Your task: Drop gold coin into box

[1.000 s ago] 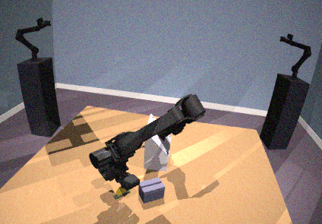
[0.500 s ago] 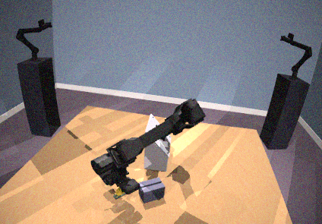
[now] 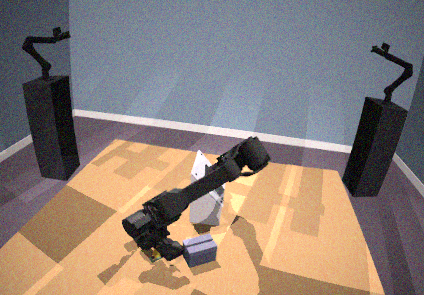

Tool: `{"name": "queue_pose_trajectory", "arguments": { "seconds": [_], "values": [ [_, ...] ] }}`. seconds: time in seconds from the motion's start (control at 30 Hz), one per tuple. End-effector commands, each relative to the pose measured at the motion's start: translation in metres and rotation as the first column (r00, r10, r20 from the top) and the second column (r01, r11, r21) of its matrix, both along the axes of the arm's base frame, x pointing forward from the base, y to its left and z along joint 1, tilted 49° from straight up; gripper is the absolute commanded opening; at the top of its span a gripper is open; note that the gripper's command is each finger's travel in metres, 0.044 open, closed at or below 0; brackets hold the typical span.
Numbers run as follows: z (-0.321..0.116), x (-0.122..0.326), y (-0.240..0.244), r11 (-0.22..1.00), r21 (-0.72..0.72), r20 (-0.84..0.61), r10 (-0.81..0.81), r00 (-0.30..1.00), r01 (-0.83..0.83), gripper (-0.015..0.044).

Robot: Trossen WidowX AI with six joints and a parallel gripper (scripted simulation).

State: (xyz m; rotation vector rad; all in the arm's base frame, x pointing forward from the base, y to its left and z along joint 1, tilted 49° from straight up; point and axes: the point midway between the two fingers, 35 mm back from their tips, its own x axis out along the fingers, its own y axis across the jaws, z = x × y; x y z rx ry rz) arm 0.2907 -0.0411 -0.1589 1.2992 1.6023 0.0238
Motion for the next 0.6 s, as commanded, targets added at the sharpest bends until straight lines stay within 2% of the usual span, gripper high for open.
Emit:
{"name": "queue_pose_trajectory", "arguments": {
  "seconds": [0.0, 0.07, 0.27, 0.57],
  "values": [
    [-0.0051, -0.0028, 0.0064, 1.000, 0.010, -0.010, -0.004, 1.000, 0.004, 0.0161],
    [-0.0057, -0.0028, 0.0072, 1.000, 0.010, -0.010, -0.004, 1.000, 0.004, 0.0161],
    [-0.0057, -0.0028, 0.0072, 1.000, 0.010, -0.010, -0.004, 1.000, 0.004, 0.0003],
    [-0.0057, -0.0028, 0.0072, 1.000, 0.010, -0.010, -0.004, 1.000, 0.004, 0.0000]
  ]
}}
